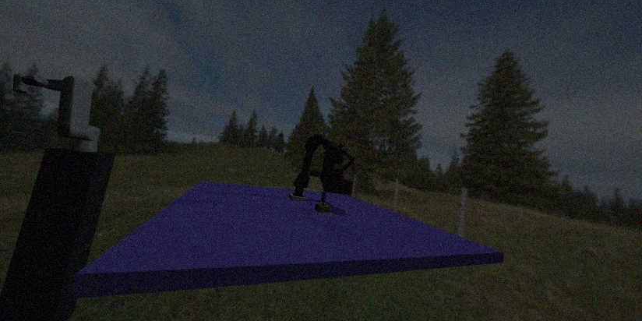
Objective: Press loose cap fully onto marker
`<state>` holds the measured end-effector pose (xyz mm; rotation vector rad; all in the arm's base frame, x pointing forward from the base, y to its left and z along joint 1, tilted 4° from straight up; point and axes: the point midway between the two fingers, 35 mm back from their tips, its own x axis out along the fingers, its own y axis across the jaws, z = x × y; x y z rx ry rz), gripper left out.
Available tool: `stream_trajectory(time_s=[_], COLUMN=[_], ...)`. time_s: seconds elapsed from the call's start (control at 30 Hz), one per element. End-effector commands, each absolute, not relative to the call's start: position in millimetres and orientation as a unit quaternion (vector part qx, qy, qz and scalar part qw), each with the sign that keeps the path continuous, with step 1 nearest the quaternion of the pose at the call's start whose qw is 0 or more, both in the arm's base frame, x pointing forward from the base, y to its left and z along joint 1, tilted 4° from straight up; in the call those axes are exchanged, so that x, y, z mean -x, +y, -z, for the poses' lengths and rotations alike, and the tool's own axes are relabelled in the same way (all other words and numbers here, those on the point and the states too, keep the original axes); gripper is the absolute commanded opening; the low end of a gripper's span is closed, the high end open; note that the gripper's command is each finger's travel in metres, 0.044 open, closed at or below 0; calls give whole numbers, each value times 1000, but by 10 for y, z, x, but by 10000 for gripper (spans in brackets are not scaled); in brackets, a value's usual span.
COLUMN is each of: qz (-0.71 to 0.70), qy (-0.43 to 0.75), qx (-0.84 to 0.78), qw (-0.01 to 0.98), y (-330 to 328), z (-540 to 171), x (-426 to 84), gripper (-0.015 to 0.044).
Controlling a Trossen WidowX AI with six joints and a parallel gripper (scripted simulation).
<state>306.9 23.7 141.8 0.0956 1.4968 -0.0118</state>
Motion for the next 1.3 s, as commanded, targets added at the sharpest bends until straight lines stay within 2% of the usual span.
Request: stream_trajectory(time_s=[0.0, 0.63, 0.9, 1.0, 1.27], qz=[6, 4, 4, 5, 5], qy=[685, 678, 677, 679, 679], qx=[-46, -44, -43, -44, -44], qw=[727, 734, 734, 733, 733], y=[244, 253, 209, 206, 206], z=[-1330, -1315, -2121, -2186, -2186], x=[-3050, -3088, -3045, -3027, -3027], gripper=[0, 0, 0, 0, 210])
